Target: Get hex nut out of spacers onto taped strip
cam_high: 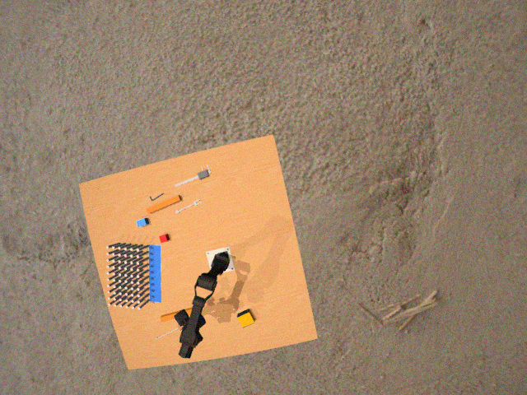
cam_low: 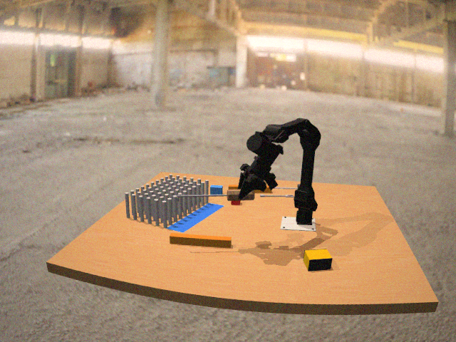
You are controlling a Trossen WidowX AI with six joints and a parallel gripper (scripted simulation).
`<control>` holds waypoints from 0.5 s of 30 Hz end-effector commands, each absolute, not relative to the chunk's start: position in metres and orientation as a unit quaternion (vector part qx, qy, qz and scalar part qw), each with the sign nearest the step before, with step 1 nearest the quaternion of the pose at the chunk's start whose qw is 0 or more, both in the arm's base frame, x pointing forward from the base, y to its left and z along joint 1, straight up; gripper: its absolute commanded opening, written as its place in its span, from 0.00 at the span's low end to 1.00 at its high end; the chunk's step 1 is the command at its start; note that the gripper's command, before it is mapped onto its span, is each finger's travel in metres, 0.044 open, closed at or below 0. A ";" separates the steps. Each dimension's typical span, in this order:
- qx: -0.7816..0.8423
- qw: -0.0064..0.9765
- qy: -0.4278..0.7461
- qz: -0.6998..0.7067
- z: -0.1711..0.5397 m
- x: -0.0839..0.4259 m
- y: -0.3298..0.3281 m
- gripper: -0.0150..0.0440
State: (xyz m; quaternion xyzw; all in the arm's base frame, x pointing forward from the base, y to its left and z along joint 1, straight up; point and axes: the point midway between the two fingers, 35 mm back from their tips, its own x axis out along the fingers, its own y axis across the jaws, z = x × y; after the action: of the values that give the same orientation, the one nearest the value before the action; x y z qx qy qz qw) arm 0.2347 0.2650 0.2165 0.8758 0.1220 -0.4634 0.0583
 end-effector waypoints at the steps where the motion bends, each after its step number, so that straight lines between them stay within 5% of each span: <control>1: 0.882 0.031 0.074 -0.464 0.219 0.248 0.234 0.25; 15: 0.883 -0.043 -0.071 -0.463 0.220 0.272 0.141 0.25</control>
State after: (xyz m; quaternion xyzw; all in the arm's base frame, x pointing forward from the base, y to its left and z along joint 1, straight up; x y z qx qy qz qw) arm 0.2697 0.1654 0.2192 0.8833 -0.0329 -0.4671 -0.0223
